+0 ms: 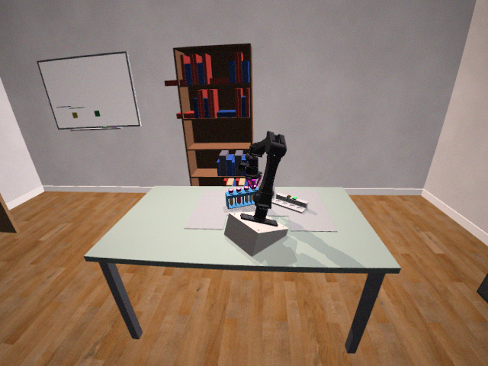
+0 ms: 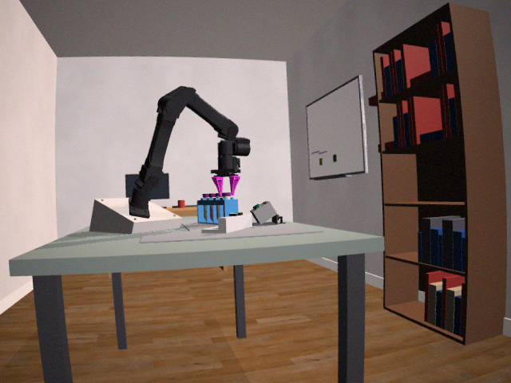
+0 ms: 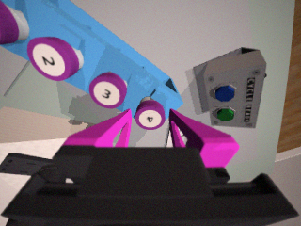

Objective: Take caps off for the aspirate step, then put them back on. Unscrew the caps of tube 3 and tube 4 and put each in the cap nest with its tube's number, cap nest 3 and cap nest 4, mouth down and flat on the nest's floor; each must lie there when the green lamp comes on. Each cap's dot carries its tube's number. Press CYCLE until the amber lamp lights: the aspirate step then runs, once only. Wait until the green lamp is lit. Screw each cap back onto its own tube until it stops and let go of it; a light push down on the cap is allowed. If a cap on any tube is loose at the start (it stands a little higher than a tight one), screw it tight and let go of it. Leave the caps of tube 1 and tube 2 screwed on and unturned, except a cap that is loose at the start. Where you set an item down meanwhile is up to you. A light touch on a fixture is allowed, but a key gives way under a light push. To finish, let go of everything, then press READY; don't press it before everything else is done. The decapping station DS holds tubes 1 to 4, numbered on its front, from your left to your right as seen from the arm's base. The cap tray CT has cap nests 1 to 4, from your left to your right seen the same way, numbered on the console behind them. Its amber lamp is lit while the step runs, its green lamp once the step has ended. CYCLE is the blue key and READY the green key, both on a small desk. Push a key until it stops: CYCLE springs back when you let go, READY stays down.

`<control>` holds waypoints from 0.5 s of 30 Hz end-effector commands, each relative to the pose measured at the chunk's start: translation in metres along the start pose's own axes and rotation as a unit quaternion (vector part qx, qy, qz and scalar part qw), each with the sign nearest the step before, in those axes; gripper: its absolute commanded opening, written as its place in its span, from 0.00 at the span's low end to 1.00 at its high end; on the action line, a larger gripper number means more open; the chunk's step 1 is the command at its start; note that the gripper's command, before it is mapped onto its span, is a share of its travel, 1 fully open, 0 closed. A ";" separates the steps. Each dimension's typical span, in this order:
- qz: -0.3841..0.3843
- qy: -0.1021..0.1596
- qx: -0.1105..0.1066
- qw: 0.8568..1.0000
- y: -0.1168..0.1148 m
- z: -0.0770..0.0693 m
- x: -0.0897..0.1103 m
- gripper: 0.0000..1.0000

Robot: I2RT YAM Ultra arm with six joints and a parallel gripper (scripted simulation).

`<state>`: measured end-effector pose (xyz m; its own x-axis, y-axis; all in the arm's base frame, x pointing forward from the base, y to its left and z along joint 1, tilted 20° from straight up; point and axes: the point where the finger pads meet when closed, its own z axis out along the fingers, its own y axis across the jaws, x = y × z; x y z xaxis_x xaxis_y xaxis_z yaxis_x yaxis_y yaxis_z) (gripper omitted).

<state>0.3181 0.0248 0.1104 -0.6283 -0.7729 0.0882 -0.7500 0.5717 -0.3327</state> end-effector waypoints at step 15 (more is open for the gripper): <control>-0.097 -0.006 0.005 0.995 -0.001 -0.004 -0.002 0.00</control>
<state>0.3182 0.0249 0.1102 -0.4773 -0.8661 0.1482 -0.8537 0.4172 -0.3116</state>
